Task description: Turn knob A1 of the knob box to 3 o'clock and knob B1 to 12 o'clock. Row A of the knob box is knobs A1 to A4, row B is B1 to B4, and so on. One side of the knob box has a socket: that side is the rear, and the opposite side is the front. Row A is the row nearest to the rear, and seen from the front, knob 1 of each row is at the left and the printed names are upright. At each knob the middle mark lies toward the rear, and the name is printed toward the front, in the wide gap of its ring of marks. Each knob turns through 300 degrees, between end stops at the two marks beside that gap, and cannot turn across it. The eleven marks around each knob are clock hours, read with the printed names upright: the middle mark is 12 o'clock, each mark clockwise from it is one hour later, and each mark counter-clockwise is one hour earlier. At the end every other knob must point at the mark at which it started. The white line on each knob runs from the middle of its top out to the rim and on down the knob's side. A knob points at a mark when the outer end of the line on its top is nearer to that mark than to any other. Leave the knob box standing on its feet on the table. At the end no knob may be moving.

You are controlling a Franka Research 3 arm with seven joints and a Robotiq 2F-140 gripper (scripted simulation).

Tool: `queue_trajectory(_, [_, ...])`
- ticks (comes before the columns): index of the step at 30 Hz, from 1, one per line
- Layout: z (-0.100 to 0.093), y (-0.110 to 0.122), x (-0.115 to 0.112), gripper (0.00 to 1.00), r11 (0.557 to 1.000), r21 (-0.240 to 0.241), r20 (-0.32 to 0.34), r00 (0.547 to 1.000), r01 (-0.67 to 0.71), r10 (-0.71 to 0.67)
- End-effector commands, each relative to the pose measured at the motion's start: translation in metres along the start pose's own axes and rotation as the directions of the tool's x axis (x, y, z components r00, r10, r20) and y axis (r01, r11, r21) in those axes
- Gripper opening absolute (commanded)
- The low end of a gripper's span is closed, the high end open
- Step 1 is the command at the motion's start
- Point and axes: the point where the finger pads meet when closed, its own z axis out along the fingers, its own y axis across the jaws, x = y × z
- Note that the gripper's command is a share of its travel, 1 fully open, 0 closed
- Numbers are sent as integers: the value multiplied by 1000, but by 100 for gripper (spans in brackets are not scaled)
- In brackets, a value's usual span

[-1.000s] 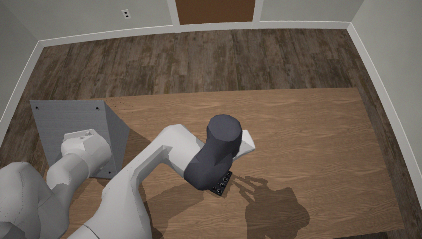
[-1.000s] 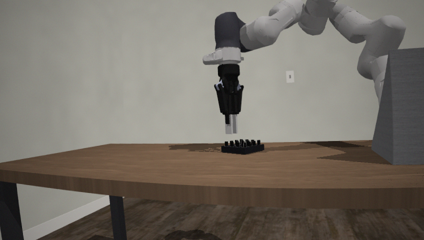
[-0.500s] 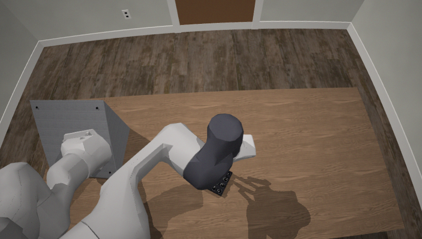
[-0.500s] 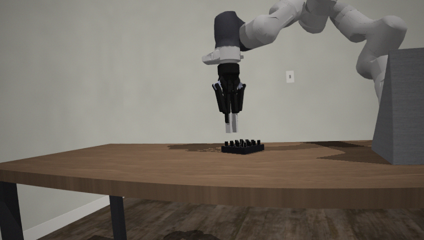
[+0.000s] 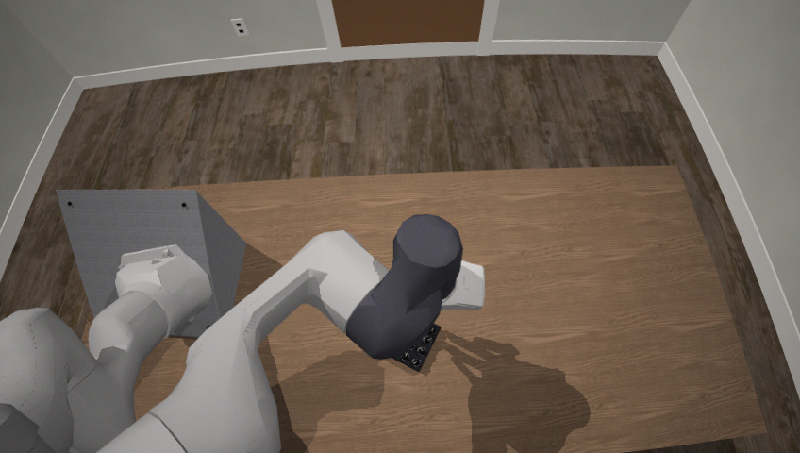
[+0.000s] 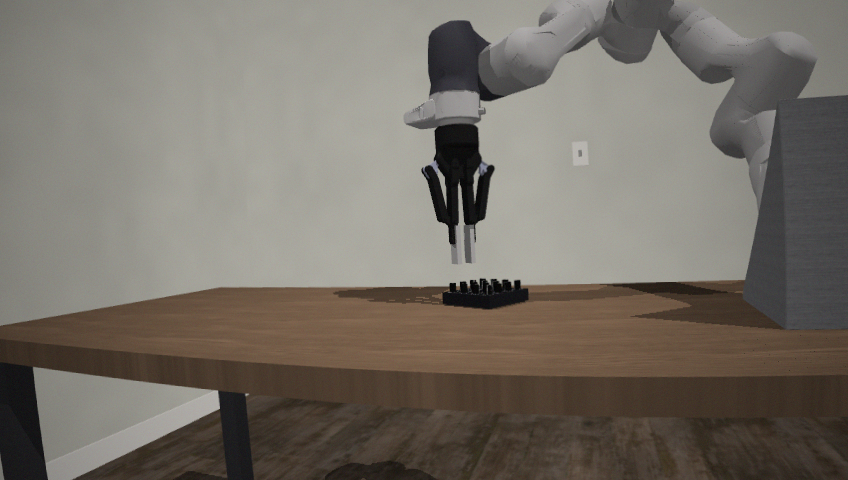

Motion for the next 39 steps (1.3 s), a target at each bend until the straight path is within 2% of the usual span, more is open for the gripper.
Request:
queue_trajectory(1, [-1,-1,-1,12,988,6,-4,988,-156,156])
queue_trajectory(17, [-3,-1,-1,12,931,6,-3,931,-364,364])
queue_trajectory(32, [-6,-1,-1,12,808,7,-1,808,-589,589])
queue_trajectory(34, [-6,-1,-1,12,808,7,-1,808,-589,589])
queue_trajectory(35, [-6,-1,-1,12,783,7,-1,783,-622,622])
queue_trajectory(39, [-7,-1,-1,12,743,7,0,743,-670,670])
